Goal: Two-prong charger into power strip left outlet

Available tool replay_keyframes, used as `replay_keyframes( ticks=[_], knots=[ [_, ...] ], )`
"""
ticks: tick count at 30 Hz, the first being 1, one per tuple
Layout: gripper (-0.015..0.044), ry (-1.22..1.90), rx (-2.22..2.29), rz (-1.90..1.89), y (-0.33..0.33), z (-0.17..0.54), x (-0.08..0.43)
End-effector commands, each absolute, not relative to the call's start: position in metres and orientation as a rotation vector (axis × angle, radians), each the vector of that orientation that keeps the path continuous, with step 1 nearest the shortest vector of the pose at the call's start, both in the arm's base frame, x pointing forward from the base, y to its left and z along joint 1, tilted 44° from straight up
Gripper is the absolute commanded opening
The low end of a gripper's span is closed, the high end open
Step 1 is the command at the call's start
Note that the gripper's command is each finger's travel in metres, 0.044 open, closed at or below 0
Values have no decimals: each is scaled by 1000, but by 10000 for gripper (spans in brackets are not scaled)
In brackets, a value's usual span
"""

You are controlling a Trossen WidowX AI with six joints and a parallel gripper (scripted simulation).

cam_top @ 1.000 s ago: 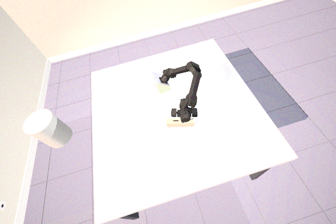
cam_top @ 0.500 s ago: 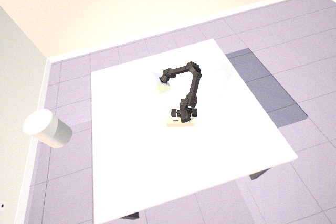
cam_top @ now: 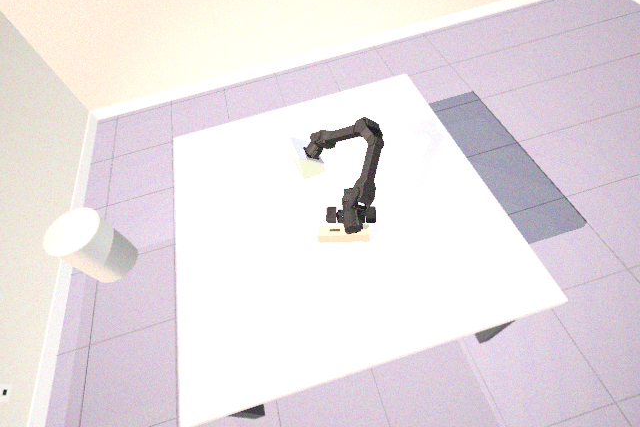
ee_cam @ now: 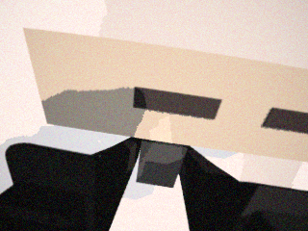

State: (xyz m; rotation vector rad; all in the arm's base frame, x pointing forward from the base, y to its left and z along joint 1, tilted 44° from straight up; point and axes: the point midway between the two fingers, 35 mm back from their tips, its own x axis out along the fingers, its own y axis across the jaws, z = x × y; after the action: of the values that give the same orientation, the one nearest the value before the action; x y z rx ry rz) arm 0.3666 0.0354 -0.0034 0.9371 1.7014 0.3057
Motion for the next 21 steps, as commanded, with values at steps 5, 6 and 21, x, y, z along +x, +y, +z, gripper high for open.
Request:
replay_keyframes(
  ticks=[5, 6, 21],
  knots=[
    [368, 1699, 936, 306, 35, -4, 367],
    [394, 1699, 936, 306, 35, -4, 367],
    [440, 1692, 934, 307, 36, -3, 364]
  ],
)
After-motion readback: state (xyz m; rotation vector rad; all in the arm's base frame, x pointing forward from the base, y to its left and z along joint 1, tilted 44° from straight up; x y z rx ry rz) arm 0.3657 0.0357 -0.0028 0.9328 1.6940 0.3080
